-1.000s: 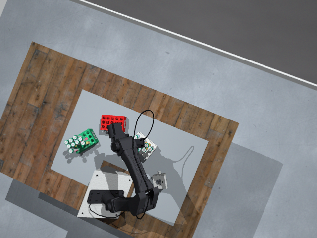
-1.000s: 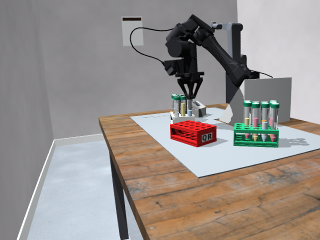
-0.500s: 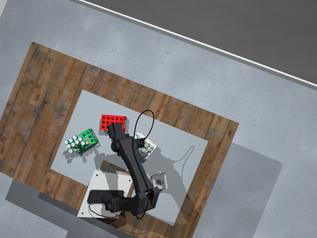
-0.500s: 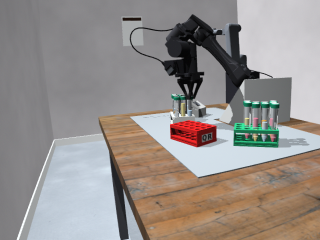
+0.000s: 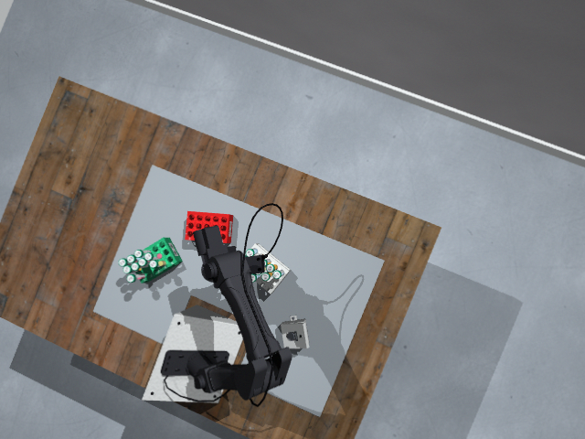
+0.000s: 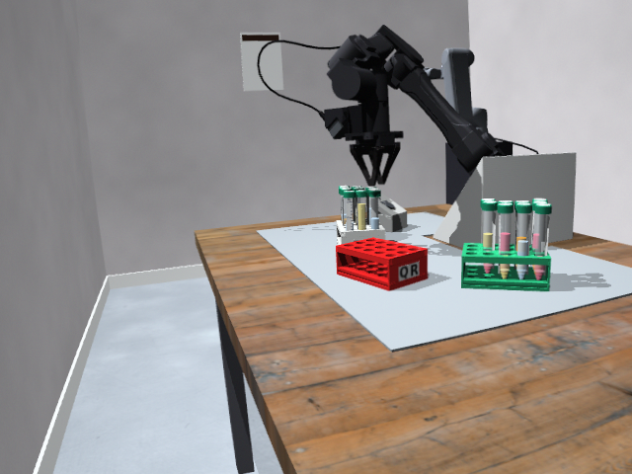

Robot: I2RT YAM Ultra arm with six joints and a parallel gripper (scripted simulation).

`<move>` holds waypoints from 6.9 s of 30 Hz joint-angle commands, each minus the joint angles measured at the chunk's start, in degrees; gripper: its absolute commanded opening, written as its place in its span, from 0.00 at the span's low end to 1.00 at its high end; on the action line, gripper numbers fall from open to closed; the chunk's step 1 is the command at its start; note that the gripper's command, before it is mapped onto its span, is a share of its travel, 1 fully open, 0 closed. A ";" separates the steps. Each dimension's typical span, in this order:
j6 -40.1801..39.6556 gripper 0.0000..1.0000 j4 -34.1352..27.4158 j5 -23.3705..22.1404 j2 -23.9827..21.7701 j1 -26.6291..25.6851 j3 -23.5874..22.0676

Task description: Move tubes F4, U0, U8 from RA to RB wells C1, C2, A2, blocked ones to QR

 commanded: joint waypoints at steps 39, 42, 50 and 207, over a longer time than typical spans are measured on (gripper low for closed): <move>6.25 0.30 -14.86 -1.71 1.14 6.46 12.26; 6.22 0.30 -14.86 -1.70 1.29 6.46 12.29; 5.93 0.30 -14.86 -1.55 2.12 6.40 12.54; -32.71 0.30 4.70 -22.08 39.33 39.67 17.82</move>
